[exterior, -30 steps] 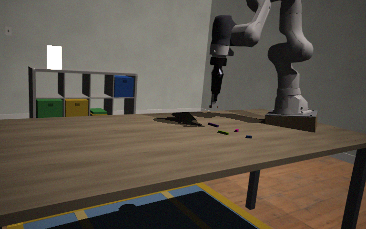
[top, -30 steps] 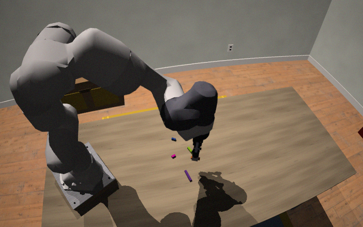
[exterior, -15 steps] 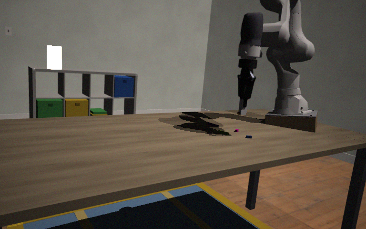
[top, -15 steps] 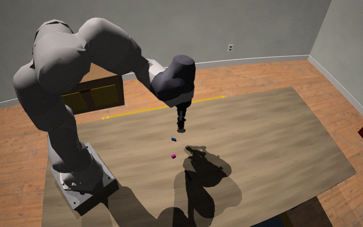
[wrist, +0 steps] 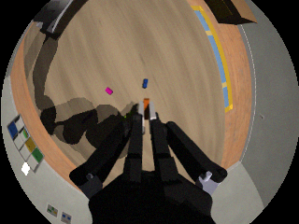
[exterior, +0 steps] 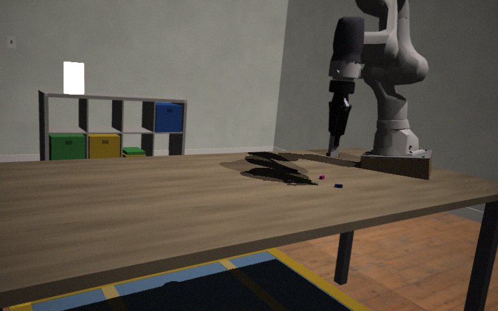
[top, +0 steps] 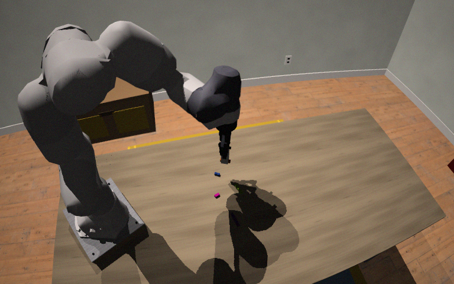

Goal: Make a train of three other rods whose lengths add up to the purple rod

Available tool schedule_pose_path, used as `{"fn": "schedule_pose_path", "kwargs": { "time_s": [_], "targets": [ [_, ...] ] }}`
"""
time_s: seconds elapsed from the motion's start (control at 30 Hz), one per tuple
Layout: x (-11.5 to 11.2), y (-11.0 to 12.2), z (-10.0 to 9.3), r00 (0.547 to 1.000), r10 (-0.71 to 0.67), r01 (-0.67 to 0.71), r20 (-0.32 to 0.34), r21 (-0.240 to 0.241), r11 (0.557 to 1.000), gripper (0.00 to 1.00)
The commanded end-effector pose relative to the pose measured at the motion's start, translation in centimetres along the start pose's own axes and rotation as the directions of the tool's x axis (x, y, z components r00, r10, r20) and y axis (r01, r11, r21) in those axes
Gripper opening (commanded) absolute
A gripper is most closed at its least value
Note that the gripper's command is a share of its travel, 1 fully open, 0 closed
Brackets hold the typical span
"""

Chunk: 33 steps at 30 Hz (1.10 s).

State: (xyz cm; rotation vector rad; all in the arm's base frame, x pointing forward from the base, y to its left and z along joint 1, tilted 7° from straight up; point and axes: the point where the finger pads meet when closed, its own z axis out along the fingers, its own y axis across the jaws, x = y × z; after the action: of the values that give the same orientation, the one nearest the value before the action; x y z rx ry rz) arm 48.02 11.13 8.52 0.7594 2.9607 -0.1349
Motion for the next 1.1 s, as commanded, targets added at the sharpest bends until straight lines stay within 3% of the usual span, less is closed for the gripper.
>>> {"fn": "schedule_pose_path", "kwargs": {
  "time_s": [0.0, 0.77, 1.07],
  "targets": [
    [0.0, -0.1, 0.3, 0.999, 0.048, -0.048, 0.003, 0.007, 0.999, 0.03],
    [-0.1, -0.1, 8.0, 0.999, 0.048, -0.048, 0.003, 0.007, 0.999, 0.03],
    [-0.1, -0.1, 8.8, 0.999, 0.048, -0.048, 0.003, 0.007, 0.999, 0.03]
  ]
}}
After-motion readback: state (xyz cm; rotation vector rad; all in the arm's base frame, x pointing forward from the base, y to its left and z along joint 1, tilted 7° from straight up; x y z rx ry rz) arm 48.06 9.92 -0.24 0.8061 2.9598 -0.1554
